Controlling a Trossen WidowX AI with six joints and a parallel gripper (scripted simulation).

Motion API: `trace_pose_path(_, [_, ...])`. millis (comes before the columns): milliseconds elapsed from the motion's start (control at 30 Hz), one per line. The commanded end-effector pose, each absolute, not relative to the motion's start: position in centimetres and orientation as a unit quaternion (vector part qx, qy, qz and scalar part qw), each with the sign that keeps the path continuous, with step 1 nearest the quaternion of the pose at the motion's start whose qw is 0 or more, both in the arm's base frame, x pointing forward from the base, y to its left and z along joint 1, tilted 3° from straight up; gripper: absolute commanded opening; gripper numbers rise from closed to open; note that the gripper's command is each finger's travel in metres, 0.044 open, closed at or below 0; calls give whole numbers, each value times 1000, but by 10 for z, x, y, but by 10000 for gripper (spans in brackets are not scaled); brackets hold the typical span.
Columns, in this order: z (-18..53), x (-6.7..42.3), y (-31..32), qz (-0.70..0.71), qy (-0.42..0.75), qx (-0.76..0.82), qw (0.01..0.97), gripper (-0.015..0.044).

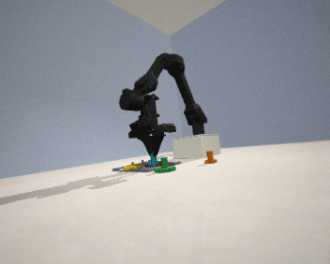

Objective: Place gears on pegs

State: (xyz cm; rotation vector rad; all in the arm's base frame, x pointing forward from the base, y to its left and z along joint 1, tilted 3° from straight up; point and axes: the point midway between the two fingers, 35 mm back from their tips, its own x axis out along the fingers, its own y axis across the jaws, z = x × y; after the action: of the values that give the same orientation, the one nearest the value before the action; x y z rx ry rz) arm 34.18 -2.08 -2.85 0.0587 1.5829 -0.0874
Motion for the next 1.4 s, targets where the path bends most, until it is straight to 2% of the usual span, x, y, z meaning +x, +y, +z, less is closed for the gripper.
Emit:
trace_pose_path(0, [-30,342,-21,-9,712,-6,702,0])
trace_pose_path(400, [-32,342,-22,75,708,-88,696,0])
trace_pose_path(1200, [-35,342,-22,-103,705,87,697,0])
trace_pose_path(1367, [-34,342,-22,-84,707,68,699,131])
